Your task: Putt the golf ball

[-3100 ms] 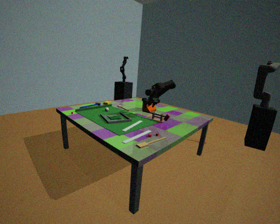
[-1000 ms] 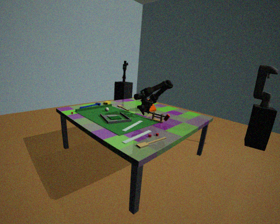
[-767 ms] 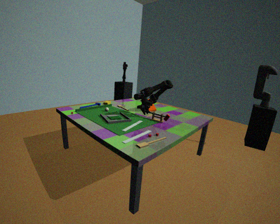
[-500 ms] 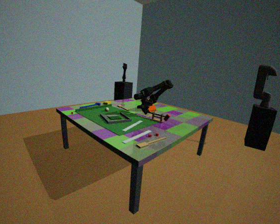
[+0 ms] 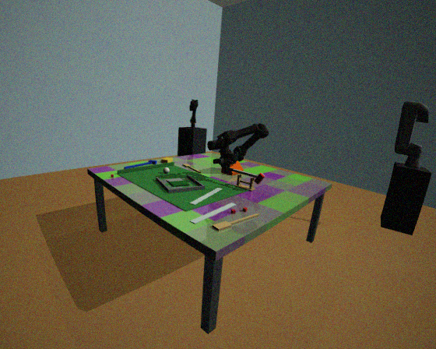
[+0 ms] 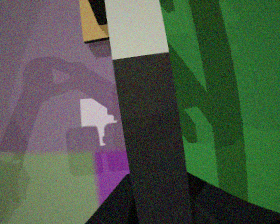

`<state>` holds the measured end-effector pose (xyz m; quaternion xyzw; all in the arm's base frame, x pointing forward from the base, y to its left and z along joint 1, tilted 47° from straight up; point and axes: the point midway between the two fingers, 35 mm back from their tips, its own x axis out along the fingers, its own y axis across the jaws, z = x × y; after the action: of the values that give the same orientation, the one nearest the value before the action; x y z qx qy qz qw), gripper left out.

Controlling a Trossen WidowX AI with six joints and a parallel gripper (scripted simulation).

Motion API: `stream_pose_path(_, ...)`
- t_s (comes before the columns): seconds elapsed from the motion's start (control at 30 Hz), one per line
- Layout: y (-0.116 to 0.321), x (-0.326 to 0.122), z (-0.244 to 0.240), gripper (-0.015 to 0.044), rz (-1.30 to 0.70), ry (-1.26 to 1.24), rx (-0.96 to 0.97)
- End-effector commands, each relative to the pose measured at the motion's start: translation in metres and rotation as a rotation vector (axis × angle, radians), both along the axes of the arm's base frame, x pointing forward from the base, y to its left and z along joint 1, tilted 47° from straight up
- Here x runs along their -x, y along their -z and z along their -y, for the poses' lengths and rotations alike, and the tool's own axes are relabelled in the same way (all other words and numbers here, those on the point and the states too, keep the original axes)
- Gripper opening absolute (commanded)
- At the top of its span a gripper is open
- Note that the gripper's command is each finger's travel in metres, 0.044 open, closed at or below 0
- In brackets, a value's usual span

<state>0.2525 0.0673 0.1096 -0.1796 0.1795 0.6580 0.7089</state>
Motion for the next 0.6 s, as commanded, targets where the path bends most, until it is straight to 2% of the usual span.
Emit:
stream_pose_path(0.0,-0.014,-0.001,0.016,0.0,-0.004,0.016,-0.001)
stream_pose_path(0.3,-0.047,0.007,0.046,0.0,-0.025,0.031,-0.017)
stream_pose_path(0.57,-0.031,0.0,0.058,0.0,-0.098,0.085,0.006)
